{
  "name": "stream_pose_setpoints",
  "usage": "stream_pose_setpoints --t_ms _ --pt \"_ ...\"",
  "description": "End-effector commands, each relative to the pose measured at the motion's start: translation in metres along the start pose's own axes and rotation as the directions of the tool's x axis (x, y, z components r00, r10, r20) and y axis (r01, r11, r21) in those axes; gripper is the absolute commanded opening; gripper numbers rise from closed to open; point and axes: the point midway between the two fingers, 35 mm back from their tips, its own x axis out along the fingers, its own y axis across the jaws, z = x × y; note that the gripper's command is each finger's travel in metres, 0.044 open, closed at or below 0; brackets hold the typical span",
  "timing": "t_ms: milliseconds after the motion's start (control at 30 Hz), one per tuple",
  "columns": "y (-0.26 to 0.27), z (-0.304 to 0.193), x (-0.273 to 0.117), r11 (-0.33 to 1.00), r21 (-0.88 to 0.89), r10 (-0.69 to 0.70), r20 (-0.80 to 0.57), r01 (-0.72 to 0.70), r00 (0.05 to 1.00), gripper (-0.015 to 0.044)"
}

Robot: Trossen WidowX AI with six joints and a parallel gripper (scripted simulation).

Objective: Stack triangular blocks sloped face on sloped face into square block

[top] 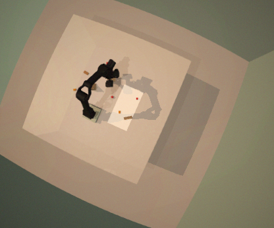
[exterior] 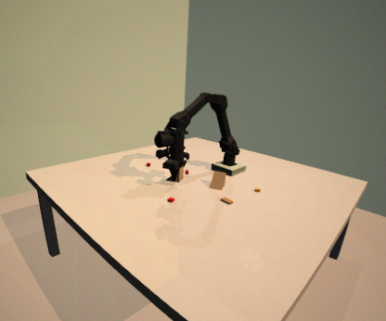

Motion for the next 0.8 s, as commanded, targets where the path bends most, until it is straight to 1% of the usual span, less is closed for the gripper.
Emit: stream_pose_setpoints --t_ms 0,233,500,767 --pt "-0.0011 0.0001 0.0002 0.993 0.116 -0.004 0.002 0.004 1.0 0.0" --pt "-0.0015 0.0 0.0002 0.956 0.294 -0.005 0.001 0.005 1.0 0.0" --pt "-0.0019 -0.0001 0.0003 0.875 0.484 -0.007 0.001 0.006 1.0 0.0" --pt "-0.0019 -0.0001 0.0005 0.866 0.5 -0.007 0.001 0.006 1.0 0.0"
